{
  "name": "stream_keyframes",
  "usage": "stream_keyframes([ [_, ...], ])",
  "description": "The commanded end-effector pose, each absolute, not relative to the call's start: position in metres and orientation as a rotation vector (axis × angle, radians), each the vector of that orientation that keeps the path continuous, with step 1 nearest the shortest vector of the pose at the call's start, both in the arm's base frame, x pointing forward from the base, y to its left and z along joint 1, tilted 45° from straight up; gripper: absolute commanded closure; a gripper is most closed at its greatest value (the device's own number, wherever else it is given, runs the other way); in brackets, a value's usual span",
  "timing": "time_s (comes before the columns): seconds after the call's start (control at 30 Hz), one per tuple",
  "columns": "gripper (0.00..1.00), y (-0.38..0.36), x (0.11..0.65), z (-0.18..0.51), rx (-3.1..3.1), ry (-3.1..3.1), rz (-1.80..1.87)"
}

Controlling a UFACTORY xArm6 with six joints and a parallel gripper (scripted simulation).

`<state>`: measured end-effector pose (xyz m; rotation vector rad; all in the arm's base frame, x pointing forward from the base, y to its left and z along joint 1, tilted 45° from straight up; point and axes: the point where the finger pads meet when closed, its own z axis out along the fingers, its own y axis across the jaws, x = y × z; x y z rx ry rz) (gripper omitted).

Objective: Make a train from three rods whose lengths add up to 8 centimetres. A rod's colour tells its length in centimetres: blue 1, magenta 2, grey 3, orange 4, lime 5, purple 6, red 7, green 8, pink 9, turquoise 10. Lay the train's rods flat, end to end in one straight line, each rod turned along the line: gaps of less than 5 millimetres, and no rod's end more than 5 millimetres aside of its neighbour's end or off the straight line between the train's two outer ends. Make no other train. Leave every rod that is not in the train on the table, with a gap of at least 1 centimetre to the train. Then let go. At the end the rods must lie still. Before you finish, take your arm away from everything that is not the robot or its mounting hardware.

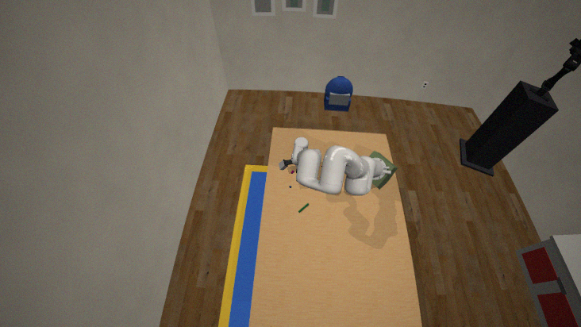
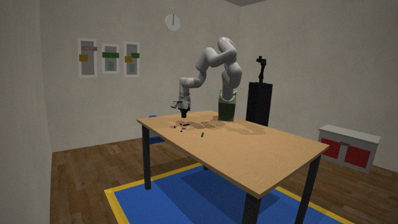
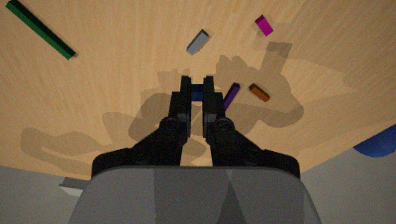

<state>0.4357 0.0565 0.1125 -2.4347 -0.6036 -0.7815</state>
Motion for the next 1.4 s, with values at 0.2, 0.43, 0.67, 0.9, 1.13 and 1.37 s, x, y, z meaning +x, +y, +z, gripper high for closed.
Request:
stream_keyframes([
  [0.2, 0.96, 0.115, 0.373, 0.131, -2.465, -0.292, -0.687],
  [0.43, 0.96, 0.129, 0.350, 0.132, -2.458, -0.190, -0.653],
  [0.67, 0.96, 0.129, 0.350, 0.132, -2.458, -0.190, -0.653],
  [0.9, 0.96, 0.129, 0.350, 0.131, -2.458, -0.190, -0.653],
  [1.13, 0.96, 0.135, 0.354, 0.124, -2.458, -0.190, -0.652],
  [1.37, 0.96, 0.144, 0.360, 0.113, -2.458, -0.190, -0.652],
])
